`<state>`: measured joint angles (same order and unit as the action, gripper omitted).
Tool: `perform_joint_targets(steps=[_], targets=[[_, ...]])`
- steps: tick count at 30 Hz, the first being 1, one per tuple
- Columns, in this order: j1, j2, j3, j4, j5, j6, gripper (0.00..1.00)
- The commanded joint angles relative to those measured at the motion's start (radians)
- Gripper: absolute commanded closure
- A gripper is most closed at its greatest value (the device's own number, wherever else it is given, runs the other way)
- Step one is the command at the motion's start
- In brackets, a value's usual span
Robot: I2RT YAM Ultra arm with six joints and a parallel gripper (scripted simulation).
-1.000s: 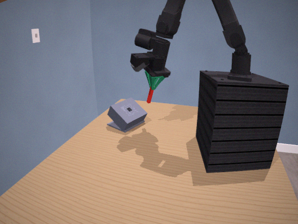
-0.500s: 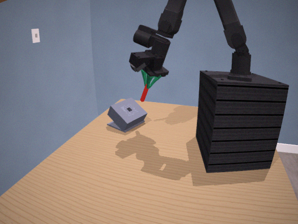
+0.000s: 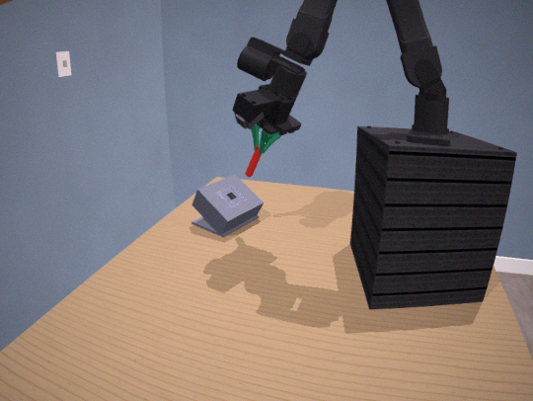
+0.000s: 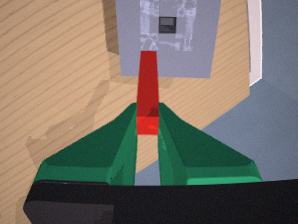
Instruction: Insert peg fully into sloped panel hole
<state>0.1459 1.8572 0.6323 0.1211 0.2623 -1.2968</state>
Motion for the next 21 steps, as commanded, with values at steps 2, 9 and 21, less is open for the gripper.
perform_joint_targets(steps=[2, 9, 21], targets=[[0.0, -0.021, 0.006, 0.029, 0.006, -0.019, 1.0], [-0.006, 0.002, 0.017, 0.042, 0.004, -0.024, 1.0], [-0.021, 0.067, 0.055, 0.074, -0.003, -0.038, 1.0]])
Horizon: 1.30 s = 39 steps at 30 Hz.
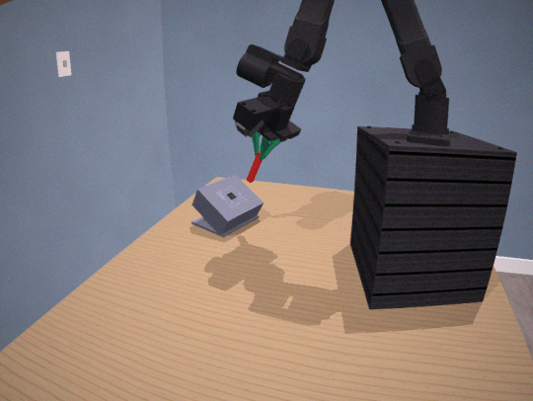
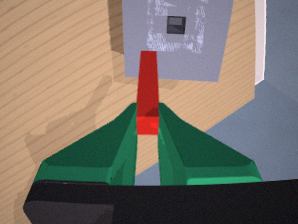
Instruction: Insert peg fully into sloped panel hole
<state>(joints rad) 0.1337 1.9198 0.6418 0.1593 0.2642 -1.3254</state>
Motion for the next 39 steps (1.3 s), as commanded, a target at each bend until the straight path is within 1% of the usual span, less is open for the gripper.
perform_joint_targets(steps=[1, 16, 18, 25, 39], targets=[[-0.008, 0.004, 0.046, 0.036, -0.005, -0.009, 1.0], [-0.025, 0.106, 0.12, 0.067, -0.013, -0.024, 1.0], [-0.025, 0.106, 0.12, 0.067, -0.013, -0.024, 1.0], [-0.031, 0.15, 0.156, 0.077, -0.016, -0.029, 1.0], [-0.036, 0.182, 0.18, 0.086, -0.019, -0.034, 1.0]])
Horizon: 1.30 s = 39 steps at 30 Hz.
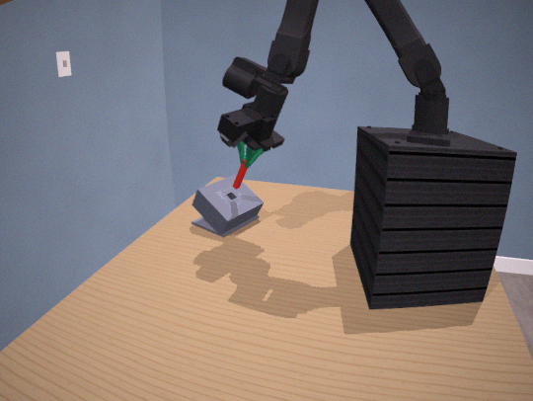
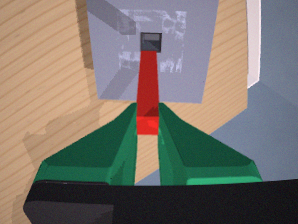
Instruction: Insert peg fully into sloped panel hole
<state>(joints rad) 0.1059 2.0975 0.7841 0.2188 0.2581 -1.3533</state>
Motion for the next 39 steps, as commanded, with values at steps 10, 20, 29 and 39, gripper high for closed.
perform_joint_targets(steps=[10, 20, 29, 39], targets=[[-0.016, 0.054, 0.062, 0.054, -0.017, -0.014, 1.0], [-0.022, 0.094, 0.091, 0.067, -0.02, -0.019, 1.0], [-0.026, 0.115, 0.098, 0.082, -0.022, -0.022, 1.0], [-0.031, 0.152, 0.123, 0.095, -0.025, -0.027, 1.0]])
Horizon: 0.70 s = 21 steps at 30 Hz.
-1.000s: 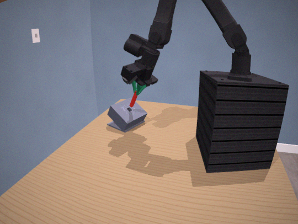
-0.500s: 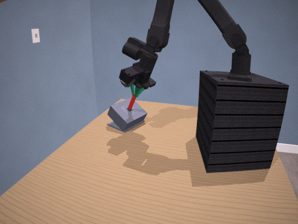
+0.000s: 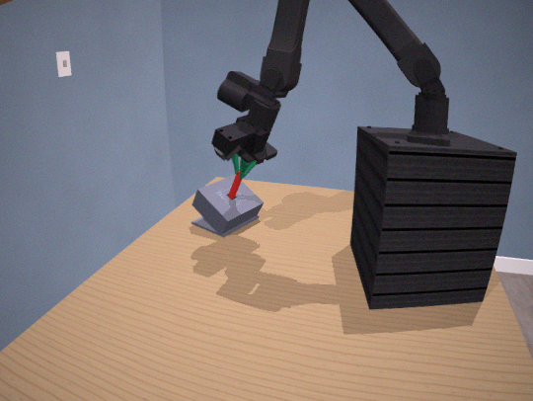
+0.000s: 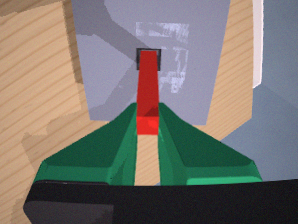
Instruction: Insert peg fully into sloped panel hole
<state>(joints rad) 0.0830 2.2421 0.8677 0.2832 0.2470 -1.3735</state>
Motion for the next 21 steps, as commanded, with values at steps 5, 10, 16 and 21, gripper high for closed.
perform_joint_targets(steps=[5, 10, 16, 21], targets=[[-0.012, 0.03, 0.053, 0.04, -0.016, -0.01, 1.0], [-0.014, 0.043, 0.062, 0.044, -0.017, -0.012, 1.0], [-0.018, 0.069, 0.08, 0.053, -0.019, -0.015, 1.0], [-0.021, 0.088, 0.093, 0.06, -0.02, -0.018, 1.0]])
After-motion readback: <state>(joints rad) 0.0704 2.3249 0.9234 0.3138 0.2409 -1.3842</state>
